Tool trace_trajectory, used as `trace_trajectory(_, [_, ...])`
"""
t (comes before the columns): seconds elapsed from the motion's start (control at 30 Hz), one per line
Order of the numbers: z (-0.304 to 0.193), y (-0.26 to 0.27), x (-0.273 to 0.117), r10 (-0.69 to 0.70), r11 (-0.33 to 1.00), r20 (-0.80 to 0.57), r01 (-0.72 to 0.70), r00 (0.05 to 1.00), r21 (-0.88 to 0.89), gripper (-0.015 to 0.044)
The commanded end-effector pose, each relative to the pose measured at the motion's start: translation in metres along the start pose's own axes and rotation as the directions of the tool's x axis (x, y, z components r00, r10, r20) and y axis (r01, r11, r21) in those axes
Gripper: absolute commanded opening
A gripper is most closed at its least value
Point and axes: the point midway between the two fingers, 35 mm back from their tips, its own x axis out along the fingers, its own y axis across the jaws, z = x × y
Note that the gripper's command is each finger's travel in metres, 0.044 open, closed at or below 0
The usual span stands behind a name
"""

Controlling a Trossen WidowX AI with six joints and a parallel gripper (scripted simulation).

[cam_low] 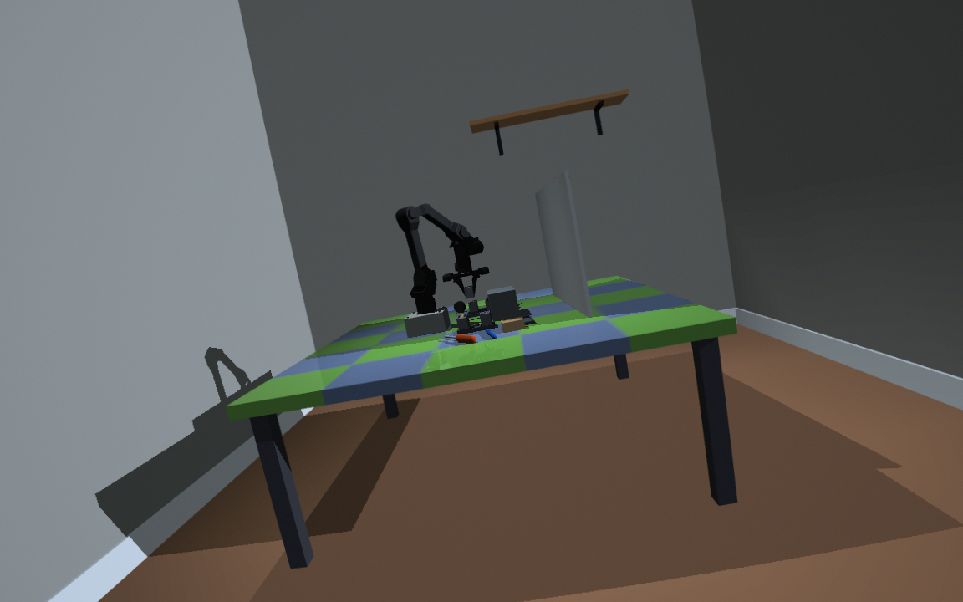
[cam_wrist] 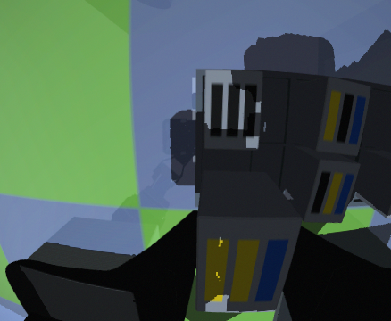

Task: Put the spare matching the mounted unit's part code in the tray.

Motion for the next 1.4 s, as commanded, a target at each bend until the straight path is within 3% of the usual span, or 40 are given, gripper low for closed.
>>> trace_trajectory(0.0, [-0.001, 0.001, -0.011, 0.000, 1.000, 0.002, 0.000, 1.000, -0.005, 0.0000])
trace_trajectory(0.13, [0.000, 0.000, -0.011, -0.003, 1.000, 0.004, 0.003, 1.000, 0.000, 0.0000])
trace_trajectory(0.6, [0.000, 0.007, -0.083, 0.000, 1.000, 0.002, 0.000, 1.000, -0.005, 0.0000])
trace_trajectory(1.37, [-0.031, -0.066, -0.091, -0.034, 0.999, 0.016, 0.034, 0.999, 0.014, 0.0000])
